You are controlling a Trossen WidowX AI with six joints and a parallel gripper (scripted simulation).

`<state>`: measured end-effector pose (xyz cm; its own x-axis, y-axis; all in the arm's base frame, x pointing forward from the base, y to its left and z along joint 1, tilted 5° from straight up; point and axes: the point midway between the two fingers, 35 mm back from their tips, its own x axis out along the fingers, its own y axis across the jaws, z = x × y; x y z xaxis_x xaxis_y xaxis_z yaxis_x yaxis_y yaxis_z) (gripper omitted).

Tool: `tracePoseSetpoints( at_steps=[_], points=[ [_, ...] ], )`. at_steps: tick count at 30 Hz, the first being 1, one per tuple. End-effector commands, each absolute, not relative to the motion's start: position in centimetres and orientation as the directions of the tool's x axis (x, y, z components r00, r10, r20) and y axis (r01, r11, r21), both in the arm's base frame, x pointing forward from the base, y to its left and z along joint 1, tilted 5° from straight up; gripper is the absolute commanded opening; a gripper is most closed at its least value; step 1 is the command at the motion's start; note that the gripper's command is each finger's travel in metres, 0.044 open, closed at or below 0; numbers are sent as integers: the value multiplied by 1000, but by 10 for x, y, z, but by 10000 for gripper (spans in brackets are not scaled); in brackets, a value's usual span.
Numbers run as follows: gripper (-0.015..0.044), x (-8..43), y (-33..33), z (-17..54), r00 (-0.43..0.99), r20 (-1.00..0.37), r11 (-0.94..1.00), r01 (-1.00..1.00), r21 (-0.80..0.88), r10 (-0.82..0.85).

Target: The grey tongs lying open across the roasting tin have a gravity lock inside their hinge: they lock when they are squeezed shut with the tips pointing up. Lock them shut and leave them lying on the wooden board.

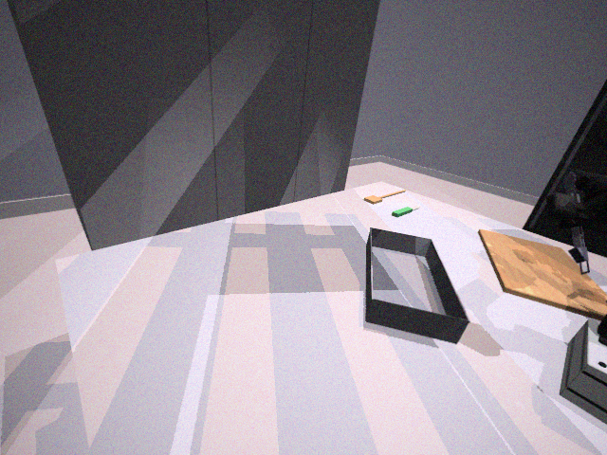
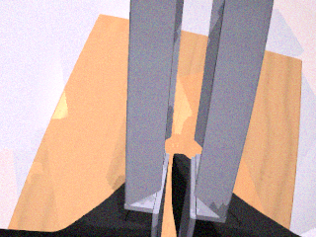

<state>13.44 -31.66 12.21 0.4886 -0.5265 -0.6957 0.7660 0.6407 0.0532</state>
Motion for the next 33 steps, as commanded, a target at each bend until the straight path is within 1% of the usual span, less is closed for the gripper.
tracePoseSetpoints(
  at_steps=[1,18,33],
  points=[
    [-150,137,-323,126,460,-732,636,770,48,-502],
    [-150,143,-329,123,311,-894,632,774,41,-322],
    [-150,146,-325,125,144,-979,651,759,14,-146]
  ],
)
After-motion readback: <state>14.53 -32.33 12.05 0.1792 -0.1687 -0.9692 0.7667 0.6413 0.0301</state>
